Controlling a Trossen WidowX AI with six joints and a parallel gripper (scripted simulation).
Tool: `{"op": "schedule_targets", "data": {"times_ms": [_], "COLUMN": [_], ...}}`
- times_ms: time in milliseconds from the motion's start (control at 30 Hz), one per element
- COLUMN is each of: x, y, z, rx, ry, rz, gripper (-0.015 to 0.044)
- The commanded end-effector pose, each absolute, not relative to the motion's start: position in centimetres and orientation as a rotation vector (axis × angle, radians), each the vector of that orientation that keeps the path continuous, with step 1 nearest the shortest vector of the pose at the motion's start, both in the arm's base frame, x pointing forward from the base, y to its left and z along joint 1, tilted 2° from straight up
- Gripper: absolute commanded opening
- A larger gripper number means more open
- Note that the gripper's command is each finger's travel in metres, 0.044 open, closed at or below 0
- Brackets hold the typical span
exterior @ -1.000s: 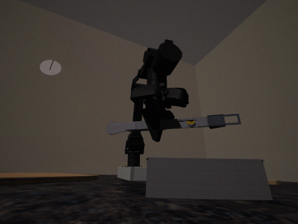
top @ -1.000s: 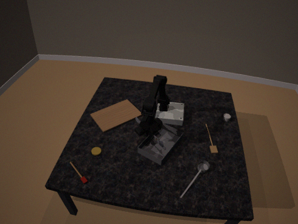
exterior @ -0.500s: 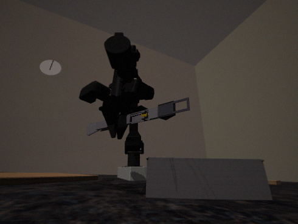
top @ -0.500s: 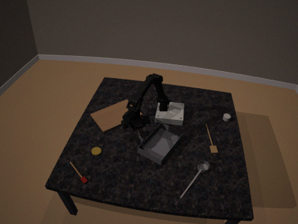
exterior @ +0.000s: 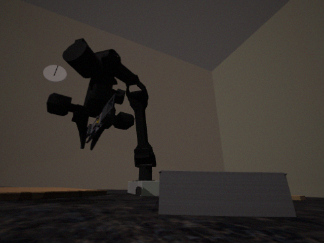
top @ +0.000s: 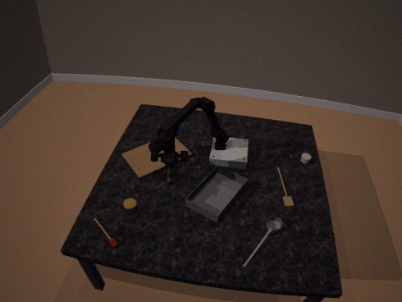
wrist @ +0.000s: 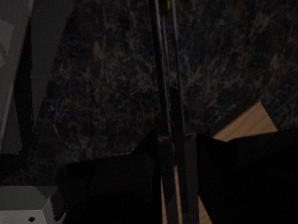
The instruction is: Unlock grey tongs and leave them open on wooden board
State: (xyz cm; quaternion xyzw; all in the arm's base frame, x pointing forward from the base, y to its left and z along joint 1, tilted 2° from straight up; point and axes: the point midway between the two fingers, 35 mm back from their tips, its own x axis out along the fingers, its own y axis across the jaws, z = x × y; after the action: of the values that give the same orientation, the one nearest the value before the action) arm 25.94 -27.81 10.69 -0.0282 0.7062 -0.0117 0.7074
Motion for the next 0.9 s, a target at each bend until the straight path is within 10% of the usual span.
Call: {"op": "schedule_targets", "data": {"times_ms": [0, 867], "x": [25.6, 12.6], "y": [-28.3, -36.5], "z": [10.9, 11.3], "rx": [-0.042, 0.346], "ry": [1.564, 1.520], "rz": [-0.047, -0.448], "gripper": [-0.0150, -0.0150]}}
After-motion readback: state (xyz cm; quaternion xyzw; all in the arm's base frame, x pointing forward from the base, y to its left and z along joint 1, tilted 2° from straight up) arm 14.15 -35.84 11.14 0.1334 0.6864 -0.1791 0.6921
